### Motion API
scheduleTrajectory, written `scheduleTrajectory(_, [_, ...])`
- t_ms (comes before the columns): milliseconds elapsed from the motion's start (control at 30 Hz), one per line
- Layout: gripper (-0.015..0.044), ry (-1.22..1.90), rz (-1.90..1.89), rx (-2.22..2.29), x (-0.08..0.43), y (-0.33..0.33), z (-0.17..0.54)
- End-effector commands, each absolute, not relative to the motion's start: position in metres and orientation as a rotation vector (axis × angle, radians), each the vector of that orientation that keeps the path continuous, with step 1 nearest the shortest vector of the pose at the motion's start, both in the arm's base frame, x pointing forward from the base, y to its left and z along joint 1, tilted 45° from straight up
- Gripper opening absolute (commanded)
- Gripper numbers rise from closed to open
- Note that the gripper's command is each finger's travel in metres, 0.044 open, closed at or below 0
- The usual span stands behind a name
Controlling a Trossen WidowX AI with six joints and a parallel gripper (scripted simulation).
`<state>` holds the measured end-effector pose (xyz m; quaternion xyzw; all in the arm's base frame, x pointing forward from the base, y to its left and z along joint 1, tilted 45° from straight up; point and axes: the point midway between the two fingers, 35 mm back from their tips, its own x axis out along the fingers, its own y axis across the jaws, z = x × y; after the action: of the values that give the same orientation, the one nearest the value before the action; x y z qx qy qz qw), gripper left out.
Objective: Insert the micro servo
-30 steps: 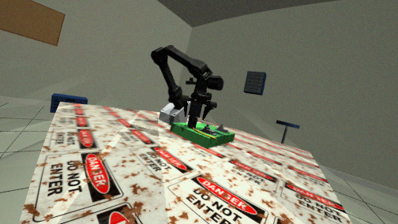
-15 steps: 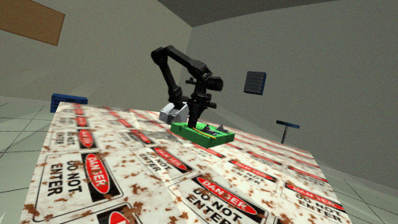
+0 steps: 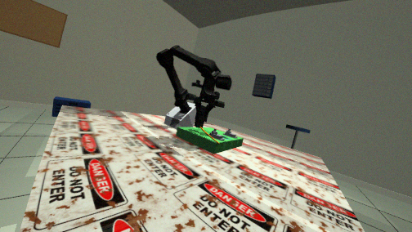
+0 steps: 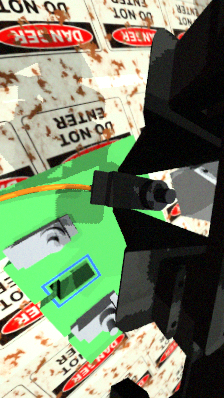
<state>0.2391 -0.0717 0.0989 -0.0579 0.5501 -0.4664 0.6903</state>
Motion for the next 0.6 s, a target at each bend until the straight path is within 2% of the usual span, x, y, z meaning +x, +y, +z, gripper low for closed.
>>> scheduleTrajectory(0, [0.0000,1.220,-1.044,-0.115,0.238,-0.069,0.102])
scheduleTrajectory(300, [0.0000,1.220,-1.044,-0.115,0.236,-0.075,0.109])
scheduleTrajectory(567, [0.0000,1.221,-1.043,-0.114,0.236,-0.053,0.087])
